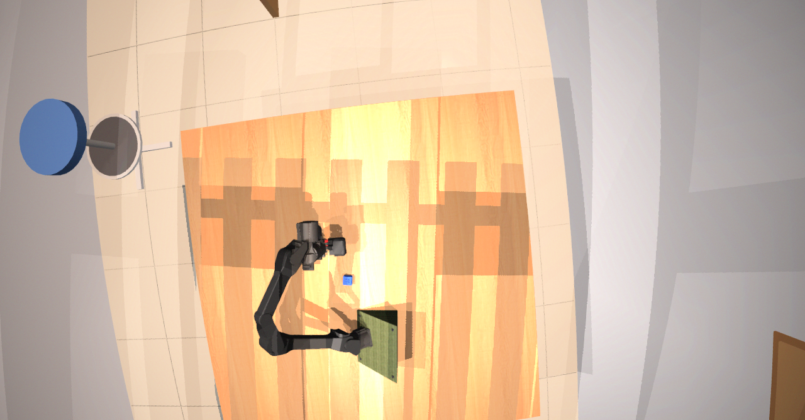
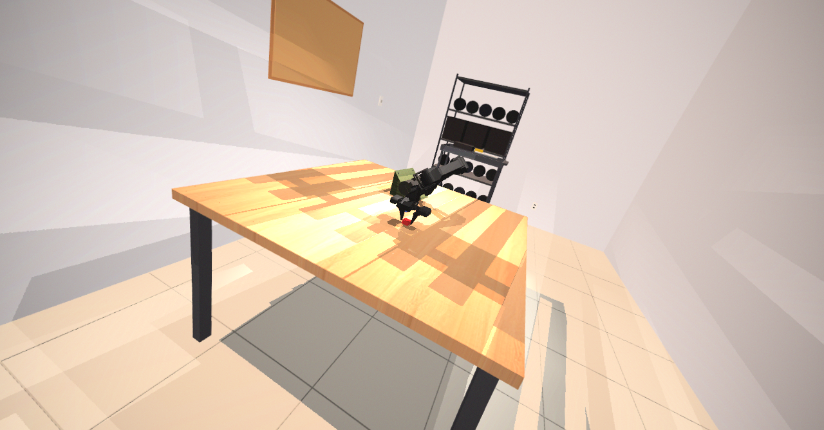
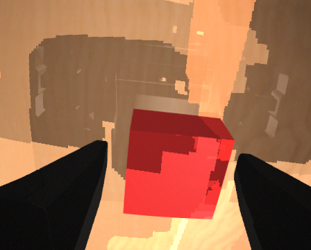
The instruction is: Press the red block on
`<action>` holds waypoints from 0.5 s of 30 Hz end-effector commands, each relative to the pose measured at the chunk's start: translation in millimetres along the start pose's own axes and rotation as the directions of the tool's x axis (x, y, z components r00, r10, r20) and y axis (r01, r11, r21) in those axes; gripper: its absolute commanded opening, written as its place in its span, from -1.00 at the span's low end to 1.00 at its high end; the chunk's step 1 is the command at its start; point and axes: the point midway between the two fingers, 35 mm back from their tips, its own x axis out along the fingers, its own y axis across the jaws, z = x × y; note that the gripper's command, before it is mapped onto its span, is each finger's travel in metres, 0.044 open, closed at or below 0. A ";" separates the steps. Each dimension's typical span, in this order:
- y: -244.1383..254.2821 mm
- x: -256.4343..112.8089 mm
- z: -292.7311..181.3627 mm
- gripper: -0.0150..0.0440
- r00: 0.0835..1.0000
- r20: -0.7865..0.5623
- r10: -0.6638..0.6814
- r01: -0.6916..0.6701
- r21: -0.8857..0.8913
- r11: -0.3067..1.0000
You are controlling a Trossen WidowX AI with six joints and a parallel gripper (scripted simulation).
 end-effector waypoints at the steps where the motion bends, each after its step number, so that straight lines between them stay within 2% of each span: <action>1: -0.2 1.2 -1.1 -0.07 1.000 -0.003 0.006 -0.005 0.008 1.000; 8: -0.2 1.2 -1.1 -0.23 1.000 -0.003 0.006 -0.005 0.008 1.000; 11: -0.3 -1.8 -0.6 -0.49 1.000 -0.002 0.005 -0.005 0.010 1.000; 15: -1.1 -19.9 1.6 -0.49 1.000 0.002 0.003 -0.003 0.024 1.000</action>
